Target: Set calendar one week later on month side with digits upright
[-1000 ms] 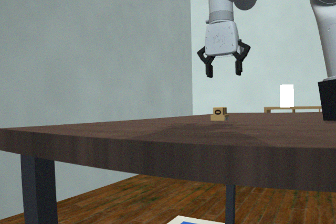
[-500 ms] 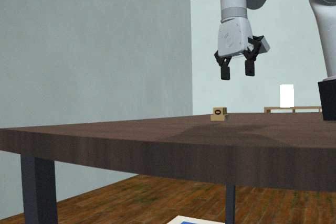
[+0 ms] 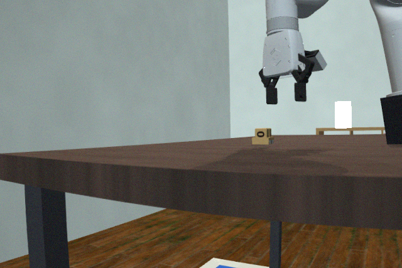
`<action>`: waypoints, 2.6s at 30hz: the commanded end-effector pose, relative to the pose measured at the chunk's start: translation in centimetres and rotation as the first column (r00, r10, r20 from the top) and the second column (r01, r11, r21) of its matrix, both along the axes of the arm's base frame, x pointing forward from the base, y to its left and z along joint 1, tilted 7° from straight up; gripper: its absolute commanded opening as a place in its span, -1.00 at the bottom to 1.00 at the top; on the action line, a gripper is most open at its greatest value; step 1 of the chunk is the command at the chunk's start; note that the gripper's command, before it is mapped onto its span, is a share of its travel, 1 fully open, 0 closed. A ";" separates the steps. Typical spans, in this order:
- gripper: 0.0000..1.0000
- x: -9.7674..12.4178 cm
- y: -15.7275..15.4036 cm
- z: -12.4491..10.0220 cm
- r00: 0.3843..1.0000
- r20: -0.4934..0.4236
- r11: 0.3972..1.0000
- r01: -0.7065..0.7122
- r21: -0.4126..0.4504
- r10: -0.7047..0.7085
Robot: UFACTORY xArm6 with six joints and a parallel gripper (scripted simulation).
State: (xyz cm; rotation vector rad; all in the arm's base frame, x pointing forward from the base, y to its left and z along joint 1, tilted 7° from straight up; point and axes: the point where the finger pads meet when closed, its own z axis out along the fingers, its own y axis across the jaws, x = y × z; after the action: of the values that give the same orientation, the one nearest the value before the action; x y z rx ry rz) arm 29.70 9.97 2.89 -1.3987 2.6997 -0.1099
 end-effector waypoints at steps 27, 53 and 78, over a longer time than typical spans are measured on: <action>1.00 0.7 0.2 -3.7 1.000 0.005 1.000 0.000 -0.001 0.000; 1.00 0.7 0.2 -3.7 1.000 0.005 1.000 0.000 -0.001 0.000; 1.00 0.7 0.2 -3.7 1.000 0.005 1.000 0.000 -0.001 0.000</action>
State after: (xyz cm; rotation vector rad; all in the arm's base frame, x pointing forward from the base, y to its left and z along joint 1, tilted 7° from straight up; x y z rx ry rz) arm 30.30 10.10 -0.85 -1.3977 2.6989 -0.1143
